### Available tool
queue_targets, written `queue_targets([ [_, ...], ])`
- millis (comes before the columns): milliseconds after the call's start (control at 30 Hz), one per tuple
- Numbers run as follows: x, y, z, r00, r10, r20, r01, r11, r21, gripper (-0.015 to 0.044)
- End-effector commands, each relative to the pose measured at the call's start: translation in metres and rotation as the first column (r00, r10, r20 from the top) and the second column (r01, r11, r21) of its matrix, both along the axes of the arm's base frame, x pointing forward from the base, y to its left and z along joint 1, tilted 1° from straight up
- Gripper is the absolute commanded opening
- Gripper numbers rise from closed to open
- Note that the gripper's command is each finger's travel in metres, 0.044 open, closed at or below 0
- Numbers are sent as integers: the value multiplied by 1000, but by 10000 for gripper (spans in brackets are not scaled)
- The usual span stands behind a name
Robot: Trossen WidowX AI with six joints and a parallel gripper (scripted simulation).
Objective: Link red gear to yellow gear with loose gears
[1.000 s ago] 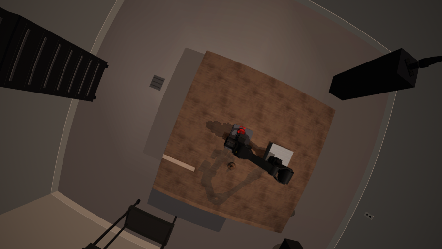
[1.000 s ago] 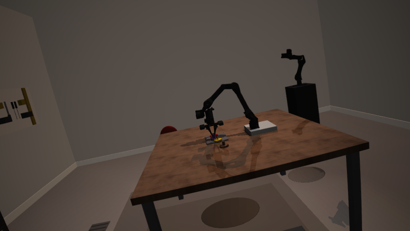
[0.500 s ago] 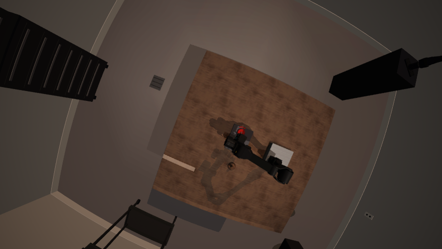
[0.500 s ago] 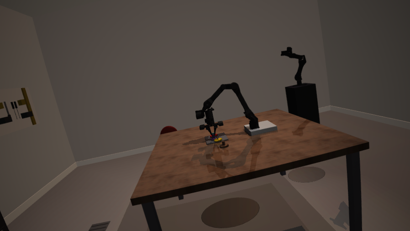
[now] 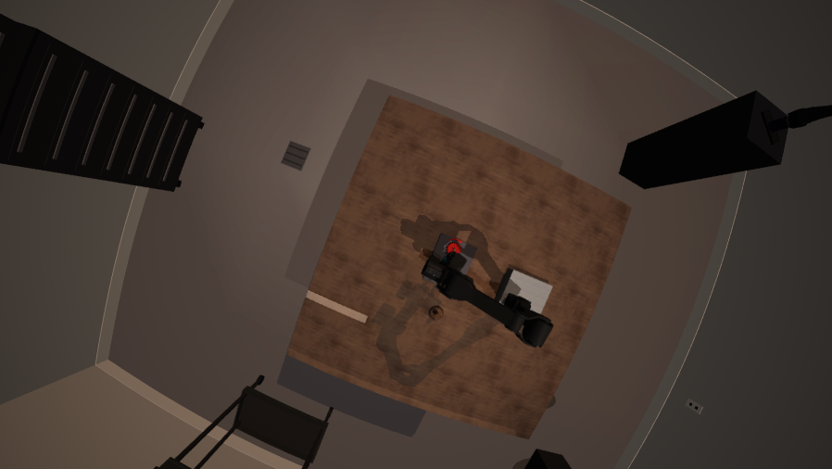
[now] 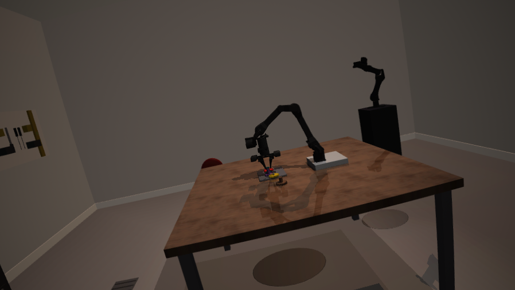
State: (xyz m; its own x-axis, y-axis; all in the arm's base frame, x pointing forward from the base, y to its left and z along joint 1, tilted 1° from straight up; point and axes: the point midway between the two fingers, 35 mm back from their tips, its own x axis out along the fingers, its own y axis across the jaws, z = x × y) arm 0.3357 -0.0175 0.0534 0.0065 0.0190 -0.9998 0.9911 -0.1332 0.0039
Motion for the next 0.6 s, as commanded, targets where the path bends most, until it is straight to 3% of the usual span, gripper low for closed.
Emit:
queue_targets([
  [0, 2, -1, 27, 1000, -2, 19, 2, 1000, -1, 140],
  [200, 1, -1, 39, 1000, -2, 19, 2, 1000, -1, 140],
  [233, 2, -1, 34, 1000, -2, 17, 2, 1000, -1, 166],
  [367, -3, -1, 79, 1000, -2, 16, 2, 1000, -1, 271],
  [567, -3, -1, 81, 1000, -2, 16, 2, 1000, -1, 429],
])
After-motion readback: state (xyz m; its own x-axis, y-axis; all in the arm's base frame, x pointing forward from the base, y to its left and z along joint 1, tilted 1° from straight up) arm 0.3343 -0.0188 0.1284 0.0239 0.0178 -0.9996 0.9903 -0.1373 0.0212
